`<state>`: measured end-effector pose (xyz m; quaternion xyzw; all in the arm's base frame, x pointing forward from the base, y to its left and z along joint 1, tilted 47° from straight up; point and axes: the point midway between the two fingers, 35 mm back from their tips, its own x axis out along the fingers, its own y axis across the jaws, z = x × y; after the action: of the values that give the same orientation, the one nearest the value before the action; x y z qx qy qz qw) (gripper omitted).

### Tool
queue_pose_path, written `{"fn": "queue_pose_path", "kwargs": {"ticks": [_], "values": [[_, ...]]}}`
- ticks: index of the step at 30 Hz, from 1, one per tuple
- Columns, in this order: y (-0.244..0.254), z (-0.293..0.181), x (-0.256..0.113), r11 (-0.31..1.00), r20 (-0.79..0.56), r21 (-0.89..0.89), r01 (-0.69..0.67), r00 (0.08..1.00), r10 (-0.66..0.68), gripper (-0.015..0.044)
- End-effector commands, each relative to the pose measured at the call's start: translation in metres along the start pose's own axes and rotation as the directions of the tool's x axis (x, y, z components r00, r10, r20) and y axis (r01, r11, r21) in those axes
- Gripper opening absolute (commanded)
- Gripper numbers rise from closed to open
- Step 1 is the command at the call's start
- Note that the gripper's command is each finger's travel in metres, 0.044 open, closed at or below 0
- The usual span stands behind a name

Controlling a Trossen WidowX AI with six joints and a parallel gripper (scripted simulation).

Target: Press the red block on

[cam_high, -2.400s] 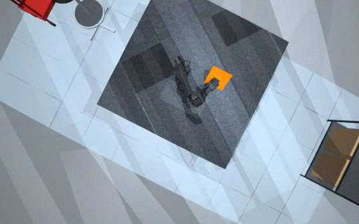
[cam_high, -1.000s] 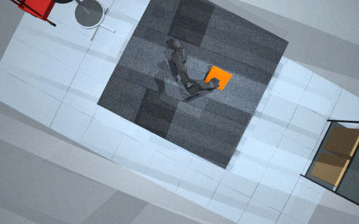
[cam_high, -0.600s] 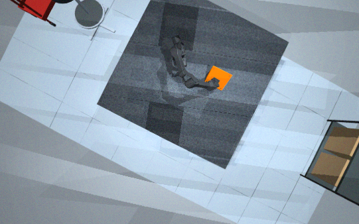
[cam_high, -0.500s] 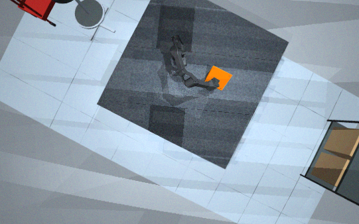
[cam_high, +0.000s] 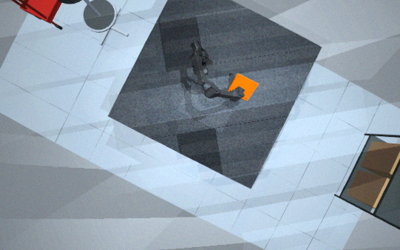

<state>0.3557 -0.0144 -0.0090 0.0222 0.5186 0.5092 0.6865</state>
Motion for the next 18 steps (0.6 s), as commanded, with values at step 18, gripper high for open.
{"fn": "queue_pose_path", "kwargs": {"ticks": [18], "values": [[-0.0004, -0.0003, 0.0146, 1.000, 0.002, 0.008, -0.006, 1.000, 0.006, 0.0000]]}}
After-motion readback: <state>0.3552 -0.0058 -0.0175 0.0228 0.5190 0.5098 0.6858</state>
